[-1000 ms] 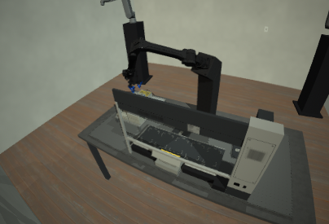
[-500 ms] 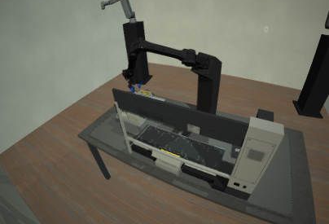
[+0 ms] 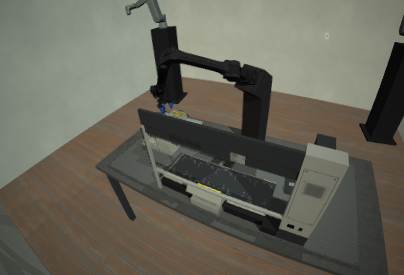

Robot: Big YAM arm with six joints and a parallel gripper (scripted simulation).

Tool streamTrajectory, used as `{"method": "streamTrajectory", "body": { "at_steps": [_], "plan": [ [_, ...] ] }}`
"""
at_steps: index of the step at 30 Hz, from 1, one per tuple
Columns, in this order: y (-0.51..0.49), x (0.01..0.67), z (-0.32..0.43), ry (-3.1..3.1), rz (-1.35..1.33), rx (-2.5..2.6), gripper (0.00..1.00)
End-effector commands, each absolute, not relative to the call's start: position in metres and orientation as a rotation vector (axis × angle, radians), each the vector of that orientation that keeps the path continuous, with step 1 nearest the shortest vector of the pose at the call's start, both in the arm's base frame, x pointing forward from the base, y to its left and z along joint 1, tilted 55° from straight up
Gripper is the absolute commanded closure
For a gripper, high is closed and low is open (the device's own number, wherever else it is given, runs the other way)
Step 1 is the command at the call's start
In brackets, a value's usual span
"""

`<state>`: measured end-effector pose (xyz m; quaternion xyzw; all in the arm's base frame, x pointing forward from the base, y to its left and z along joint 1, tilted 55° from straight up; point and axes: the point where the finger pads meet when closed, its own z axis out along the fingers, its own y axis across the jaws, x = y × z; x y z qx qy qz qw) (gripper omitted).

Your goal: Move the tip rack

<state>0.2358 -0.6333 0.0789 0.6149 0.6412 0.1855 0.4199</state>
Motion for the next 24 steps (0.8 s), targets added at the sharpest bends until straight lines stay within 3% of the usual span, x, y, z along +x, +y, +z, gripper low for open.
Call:
{"method": "streamTrajectory", "body": {
  "at_steps": [1, 24],
  "plan": [
    [-0.640, 0.229, 0.086, 1.606, 0.437, 1.522, 0.00],
    [-0.617, 0.306, 0.182, 1.608, 0.437, 1.495, 0.00]
  ]
}}
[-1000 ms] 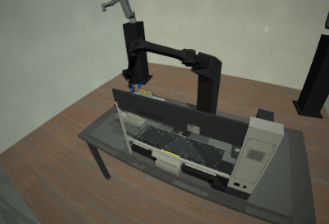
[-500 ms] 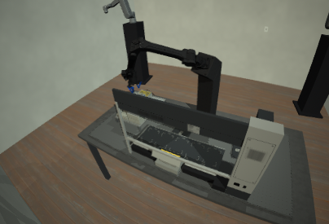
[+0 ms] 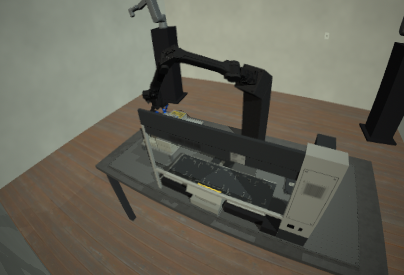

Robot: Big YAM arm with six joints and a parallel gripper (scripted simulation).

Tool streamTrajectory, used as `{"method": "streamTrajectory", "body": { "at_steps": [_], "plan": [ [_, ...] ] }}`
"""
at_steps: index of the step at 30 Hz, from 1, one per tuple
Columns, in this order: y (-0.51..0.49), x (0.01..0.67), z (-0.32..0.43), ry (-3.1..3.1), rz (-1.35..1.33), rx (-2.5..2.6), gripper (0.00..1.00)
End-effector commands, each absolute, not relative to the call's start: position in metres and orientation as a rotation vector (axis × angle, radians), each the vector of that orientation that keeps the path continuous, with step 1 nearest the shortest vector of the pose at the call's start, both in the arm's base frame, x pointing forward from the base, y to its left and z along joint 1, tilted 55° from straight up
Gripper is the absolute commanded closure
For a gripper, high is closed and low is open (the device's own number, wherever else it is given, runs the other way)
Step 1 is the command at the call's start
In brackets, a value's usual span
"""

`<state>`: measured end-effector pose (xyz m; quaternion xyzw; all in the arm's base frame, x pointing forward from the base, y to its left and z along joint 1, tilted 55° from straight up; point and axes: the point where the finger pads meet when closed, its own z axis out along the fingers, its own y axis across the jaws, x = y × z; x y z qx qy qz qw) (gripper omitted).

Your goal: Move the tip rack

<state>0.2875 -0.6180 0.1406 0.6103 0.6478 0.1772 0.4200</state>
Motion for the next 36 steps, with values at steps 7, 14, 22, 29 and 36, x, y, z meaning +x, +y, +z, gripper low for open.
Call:
{"method": "streamTrajectory", "body": {
  "at_steps": [7, 14, 22, 29, 36],
  "plan": [
    [-0.620, 0.299, 0.170, 1.604, 0.437, 1.518, 0.00],
    [-0.620, 0.299, 0.170, 1.604, 0.437, 1.518, 0.00],
    [-0.620, 0.299, 0.170, 1.604, 0.437, 1.518, 0.00],
    [-0.620, 0.299, 0.170, 1.604, 0.437, 1.518, 0.00],
    [-0.620, 0.299, 0.170, 1.604, 0.437, 1.518, 0.00]
  ]
}}
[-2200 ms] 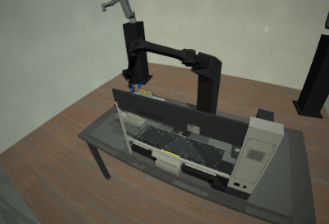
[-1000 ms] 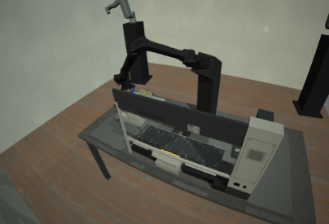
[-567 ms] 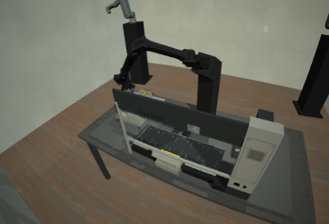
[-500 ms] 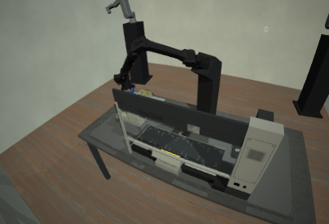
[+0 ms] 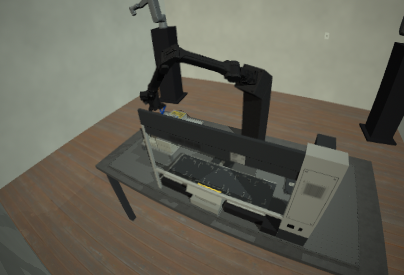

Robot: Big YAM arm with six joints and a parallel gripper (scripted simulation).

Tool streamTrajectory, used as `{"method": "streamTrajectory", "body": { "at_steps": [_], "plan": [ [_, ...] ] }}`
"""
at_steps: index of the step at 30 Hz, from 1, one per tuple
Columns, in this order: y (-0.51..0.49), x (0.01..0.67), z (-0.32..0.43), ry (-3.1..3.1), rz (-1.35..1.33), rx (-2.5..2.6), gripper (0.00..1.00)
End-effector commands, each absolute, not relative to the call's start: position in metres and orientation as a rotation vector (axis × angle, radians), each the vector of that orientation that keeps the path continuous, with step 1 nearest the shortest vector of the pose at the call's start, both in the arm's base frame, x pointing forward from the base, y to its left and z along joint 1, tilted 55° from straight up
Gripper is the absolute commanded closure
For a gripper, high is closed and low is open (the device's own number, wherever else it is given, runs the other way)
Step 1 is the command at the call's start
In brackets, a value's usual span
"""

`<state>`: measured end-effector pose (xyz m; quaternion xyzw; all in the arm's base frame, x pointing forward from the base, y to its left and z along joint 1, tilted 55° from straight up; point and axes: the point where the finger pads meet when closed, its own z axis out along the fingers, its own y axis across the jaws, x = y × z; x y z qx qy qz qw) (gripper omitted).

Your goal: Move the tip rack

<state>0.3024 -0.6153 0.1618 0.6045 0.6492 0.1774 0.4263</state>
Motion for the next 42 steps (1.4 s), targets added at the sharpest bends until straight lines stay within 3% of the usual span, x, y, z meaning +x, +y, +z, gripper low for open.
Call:
{"method": "streamTrajectory", "body": {
  "at_steps": [1, 42],
  "plan": [
    [-0.620, 0.299, 0.170, 1.604, 0.437, 1.518, 0.00],
    [-0.661, 0.175, 0.033, 1.595, 0.417, 1.525, 0.00]
  ]
}}
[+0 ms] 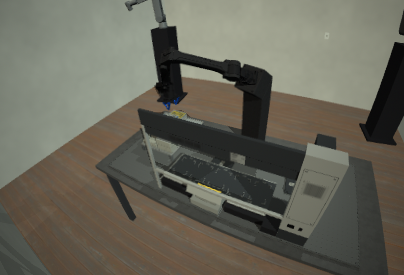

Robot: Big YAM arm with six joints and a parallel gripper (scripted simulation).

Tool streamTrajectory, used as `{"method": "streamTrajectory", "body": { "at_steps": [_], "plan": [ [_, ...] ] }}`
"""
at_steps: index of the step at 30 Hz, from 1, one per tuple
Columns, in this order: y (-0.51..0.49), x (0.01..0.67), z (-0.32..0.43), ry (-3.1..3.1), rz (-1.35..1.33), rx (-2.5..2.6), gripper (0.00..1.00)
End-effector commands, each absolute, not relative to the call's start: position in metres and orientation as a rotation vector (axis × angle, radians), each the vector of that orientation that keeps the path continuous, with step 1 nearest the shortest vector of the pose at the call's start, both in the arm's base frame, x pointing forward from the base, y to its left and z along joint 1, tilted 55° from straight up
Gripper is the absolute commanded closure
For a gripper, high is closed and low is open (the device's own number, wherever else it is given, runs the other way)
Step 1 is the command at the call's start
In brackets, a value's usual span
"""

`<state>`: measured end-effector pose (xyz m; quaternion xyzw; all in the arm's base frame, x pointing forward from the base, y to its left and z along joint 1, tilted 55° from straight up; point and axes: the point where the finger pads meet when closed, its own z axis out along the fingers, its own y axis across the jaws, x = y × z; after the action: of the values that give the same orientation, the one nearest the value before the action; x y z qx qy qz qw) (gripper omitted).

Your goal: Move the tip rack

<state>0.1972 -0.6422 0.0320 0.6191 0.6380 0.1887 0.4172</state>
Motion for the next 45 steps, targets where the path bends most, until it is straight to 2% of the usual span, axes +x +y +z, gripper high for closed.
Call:
{"method": "streamTrajectory", "body": {
  "at_steps": [1, 11, 12, 45],
  "plan": [
    [-0.661, 0.172, 0.029, 1.595, 0.417, 1.525, 0.00],
    [-0.662, 0.144, -0.008, 1.596, 0.429, 1.543, 0.00],
    [-0.660, 0.159, 0.004, 1.607, 0.436, 1.525, 0.00],
    [-0.660, 0.159, 0.004, 1.607, 0.436, 1.525, 0.00]
  ]
}}
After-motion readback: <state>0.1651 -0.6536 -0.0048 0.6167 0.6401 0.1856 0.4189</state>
